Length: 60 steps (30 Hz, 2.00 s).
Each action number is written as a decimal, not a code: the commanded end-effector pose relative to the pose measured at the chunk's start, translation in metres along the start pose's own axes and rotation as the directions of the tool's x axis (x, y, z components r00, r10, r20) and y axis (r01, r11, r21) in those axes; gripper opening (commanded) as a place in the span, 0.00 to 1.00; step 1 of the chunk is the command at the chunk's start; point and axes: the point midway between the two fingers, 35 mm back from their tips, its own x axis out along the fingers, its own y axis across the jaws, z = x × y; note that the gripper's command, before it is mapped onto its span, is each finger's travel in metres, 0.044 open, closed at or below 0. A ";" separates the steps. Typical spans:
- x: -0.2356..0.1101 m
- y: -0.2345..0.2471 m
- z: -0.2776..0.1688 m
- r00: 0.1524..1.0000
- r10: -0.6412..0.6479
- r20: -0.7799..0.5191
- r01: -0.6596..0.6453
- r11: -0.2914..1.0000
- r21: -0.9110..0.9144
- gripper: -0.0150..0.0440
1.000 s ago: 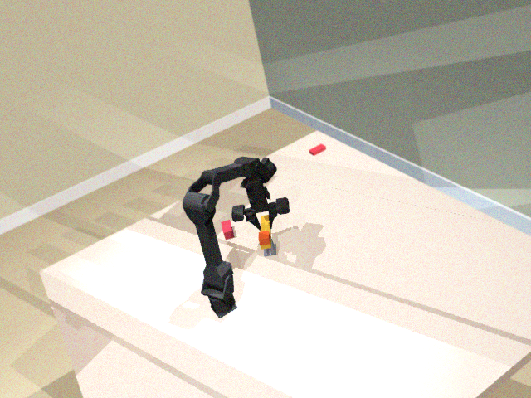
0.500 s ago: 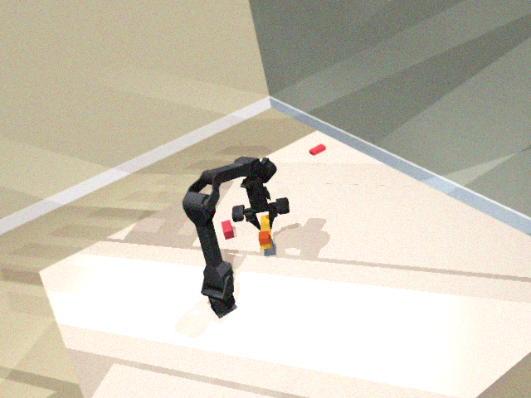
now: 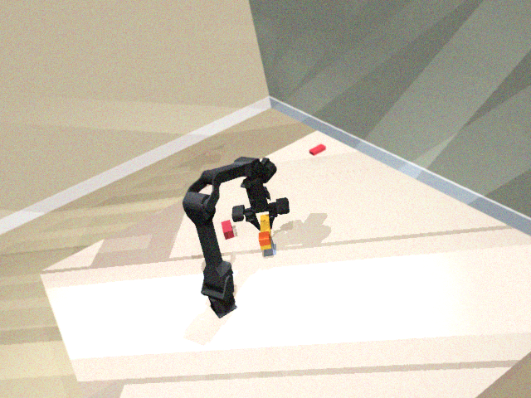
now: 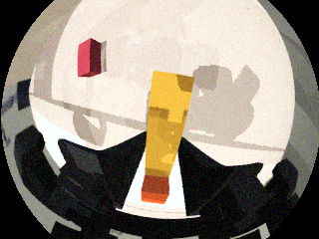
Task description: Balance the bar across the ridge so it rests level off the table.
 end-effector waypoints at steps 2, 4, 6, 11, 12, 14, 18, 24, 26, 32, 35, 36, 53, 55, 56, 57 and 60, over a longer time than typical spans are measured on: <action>0.000 0.000 0.000 1.000 0.000 0.000 0.000 1.000 0.000 0.54; 0.000 0.000 0.000 1.000 0.000 0.000 0.000 1.000 0.000 0.54; 0.000 0.000 0.000 1.000 0.000 0.000 0.000 1.000 0.000 0.54; 0.000 0.000 0.000 1.000 0.000 0.000 0.000 1.000 0.000 0.54; 0.000 0.000 0.000 1.000 0.000 0.000 0.000 1.000 0.000 0.54; 0.000 0.000 0.000 1.000 0.000 0.000 0.000 1.000 0.000 0.54; 0.000 0.000 0.000 1.000 0.000 0.000 0.000 1.000 0.000 0.55; 0.000 0.000 0.000 1.000 0.000 0.000 0.000 1.000 0.000 0.55; 0.000 0.000 0.000 1.000 0.000 0.000 0.000 1.000 0.000 0.57; 0.000 0.000 0.000 1.000 0.000 0.000 0.000 1.000 0.000 0.57; 0.000 0.000 0.000 1.000 0.000 0.000 0.000 1.000 0.000 0.57; 0.000 0.000 0.000 1.000 0.000 0.000 0.000 1.000 0.000 0.57; -0.039 -0.002 0.004 1.000 0.000 0.000 0.000 1.000 0.000 1.00; -0.062 -0.002 0.004 1.000 0.000 0.000 0.000 1.000 0.000 1.00; -0.073 -0.002 0.004 1.000 0.000 0.000 0.000 1.000 0.000 1.00; -0.084 -0.001 0.002 1.000 0.000 0.000 0.000 1.000 0.000 1.00; -0.100 0.000 0.000 1.000 0.000 0.000 0.000 1.000 0.000 1.00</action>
